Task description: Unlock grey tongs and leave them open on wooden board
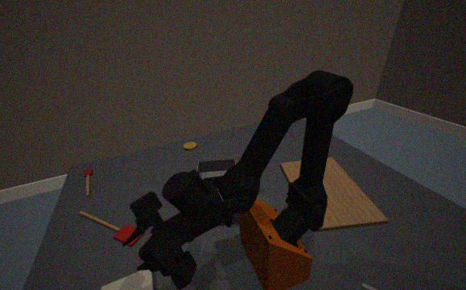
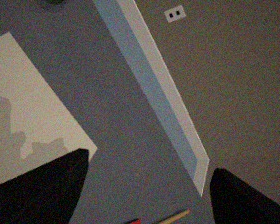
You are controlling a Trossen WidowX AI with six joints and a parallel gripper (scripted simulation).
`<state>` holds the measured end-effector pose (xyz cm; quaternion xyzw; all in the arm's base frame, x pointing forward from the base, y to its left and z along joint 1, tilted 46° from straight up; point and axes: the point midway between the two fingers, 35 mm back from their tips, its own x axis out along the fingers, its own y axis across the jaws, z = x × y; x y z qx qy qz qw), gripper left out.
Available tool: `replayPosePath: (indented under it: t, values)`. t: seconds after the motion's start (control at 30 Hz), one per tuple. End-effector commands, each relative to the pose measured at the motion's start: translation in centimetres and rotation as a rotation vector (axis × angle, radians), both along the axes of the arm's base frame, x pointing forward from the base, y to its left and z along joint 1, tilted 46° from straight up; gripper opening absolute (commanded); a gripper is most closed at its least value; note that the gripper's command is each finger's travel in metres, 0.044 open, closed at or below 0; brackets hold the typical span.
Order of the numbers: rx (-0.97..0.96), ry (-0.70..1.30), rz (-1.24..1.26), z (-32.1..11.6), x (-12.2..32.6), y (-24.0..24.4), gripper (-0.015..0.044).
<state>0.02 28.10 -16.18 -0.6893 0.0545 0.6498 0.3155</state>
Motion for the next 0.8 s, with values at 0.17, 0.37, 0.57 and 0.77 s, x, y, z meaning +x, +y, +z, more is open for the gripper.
replayPosePath:
  t: [0.17, 0.37, 0.57, 0.77]
  values:
    - [-0.163, -0.269, -0.535, 0.5, 14.9, -2.6, 0.0260]
    - [-0.316, -0.459, -0.809, 2.3, 22.8, -7.1, 0.0260]
    - [-0.516, -0.655, -1.041, 5.5, 29.4, -13.6, 0.0260]
    - [-0.590, -0.716, -1.097, 6.7, 31.1, -15.8, 0.0260]
